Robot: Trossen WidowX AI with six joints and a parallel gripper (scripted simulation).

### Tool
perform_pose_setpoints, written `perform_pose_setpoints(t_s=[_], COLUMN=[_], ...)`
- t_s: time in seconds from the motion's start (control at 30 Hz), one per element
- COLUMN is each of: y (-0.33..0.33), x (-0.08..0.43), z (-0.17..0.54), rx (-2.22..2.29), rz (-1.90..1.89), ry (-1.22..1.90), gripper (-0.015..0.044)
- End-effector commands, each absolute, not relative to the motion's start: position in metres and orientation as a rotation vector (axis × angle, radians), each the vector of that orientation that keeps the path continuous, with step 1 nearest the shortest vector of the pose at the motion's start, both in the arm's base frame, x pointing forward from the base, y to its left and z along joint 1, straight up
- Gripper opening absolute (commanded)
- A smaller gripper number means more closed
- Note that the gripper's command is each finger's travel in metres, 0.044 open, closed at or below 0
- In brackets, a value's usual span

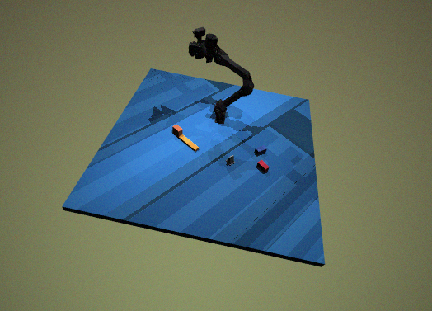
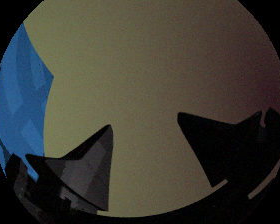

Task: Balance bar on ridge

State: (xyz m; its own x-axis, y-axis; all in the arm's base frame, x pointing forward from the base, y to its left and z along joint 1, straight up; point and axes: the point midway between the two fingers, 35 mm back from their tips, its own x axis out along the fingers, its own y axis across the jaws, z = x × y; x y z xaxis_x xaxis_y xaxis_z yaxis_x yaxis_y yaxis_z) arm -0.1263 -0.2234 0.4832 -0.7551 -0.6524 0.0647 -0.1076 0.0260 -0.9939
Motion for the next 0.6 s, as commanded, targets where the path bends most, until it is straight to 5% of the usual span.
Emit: perform_pose_setpoints(t_s=[0.0,0.57], y=[-0.250,-0.327], x=[-0.109,-0.007], z=[0.470,0.390], rx=[-0.815,-0.940], rz=[-1.633,-0.985], ry=[1.875,1.765], gripper=[0.0315,0.0315])
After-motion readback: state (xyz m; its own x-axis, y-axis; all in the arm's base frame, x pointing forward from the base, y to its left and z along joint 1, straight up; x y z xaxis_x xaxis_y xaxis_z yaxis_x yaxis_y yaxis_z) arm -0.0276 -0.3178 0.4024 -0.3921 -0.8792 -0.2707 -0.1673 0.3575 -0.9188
